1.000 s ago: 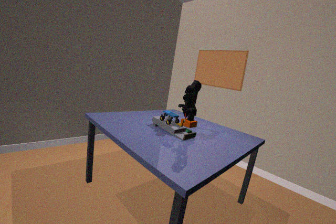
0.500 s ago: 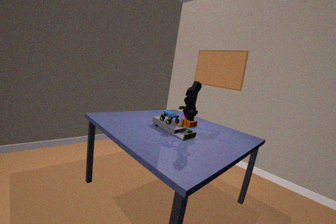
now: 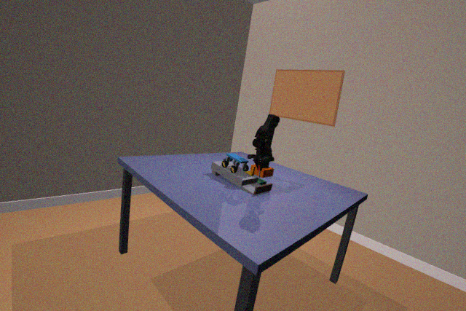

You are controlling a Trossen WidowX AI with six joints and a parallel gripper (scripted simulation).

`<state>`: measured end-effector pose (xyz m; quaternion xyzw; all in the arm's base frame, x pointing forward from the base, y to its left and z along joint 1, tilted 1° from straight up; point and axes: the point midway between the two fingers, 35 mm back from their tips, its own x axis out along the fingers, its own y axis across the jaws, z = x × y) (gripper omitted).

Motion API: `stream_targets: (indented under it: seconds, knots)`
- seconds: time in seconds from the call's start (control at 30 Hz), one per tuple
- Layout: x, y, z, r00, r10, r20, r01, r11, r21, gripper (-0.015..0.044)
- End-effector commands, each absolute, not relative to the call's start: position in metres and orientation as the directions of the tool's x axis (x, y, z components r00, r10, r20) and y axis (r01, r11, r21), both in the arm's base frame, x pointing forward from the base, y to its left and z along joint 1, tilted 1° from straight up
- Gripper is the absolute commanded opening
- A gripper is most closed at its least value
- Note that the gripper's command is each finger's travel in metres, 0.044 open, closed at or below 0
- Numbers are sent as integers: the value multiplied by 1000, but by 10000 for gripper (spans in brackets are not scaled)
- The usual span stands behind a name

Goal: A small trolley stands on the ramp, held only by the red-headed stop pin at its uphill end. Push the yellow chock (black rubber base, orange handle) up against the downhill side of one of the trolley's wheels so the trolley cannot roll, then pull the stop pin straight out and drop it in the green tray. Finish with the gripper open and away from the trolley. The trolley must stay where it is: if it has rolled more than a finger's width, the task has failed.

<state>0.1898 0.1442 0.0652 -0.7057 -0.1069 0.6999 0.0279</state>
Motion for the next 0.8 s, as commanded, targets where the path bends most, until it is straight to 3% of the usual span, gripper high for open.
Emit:
stream_targets:
  seconds: [0.0,0.3,0.53,0.77]
  knots:
    - [187,150,54,-11,201,-979,110,-973,-201,0]
    - [184,161,33,-11,203,-979,109,-973,-203,0]
    - [185,158,33,-11,202,-979,109,-973,-202,184]
    - [187,153,32,-11,202,-979,109,-973,-202,190]
